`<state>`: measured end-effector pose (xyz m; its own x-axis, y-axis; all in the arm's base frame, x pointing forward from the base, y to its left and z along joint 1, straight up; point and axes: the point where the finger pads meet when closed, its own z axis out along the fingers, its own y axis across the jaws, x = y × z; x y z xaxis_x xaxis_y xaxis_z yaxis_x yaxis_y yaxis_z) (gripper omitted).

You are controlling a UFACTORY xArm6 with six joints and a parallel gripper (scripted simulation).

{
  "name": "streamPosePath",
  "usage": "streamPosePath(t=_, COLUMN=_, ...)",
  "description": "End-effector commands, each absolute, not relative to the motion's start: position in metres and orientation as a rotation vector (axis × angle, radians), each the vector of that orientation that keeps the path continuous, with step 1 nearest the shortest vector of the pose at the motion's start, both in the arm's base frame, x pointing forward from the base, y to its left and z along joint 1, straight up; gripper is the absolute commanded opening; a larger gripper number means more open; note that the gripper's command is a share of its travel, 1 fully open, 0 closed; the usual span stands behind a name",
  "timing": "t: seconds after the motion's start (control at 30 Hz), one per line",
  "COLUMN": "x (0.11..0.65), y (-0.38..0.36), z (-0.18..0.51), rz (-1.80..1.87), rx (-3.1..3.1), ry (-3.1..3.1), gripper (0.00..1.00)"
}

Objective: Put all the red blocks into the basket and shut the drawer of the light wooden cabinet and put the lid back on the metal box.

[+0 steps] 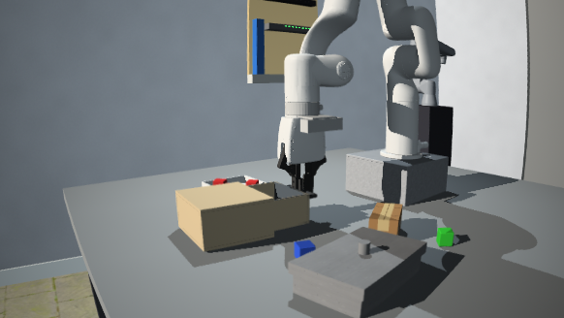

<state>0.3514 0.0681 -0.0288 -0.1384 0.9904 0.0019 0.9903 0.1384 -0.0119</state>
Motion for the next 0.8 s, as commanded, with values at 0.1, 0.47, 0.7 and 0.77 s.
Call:
streamPosePath(t=0.1, x=0.353, y=0.068, z=-0.012, rz=0.008, rx=-2.057, ry=-2.365, gripper=0.24)
streamPosePath(t=0.47, x=0.353, y=0.068, z=0.021, rz=0.008, rx=-2.057, ry=-2.365, gripper=0.24)
streamPosePath(t=0.7, x=0.353, y=0.068, z=0.047, rz=0.008, rx=-2.057, ry=-2.365, gripper=0.24)
streamPosePath(t=0.77, x=0.353, y=0.068, z=0.05, rz=0.008, rx=-2.057, ry=-2.365, gripper=0.24)
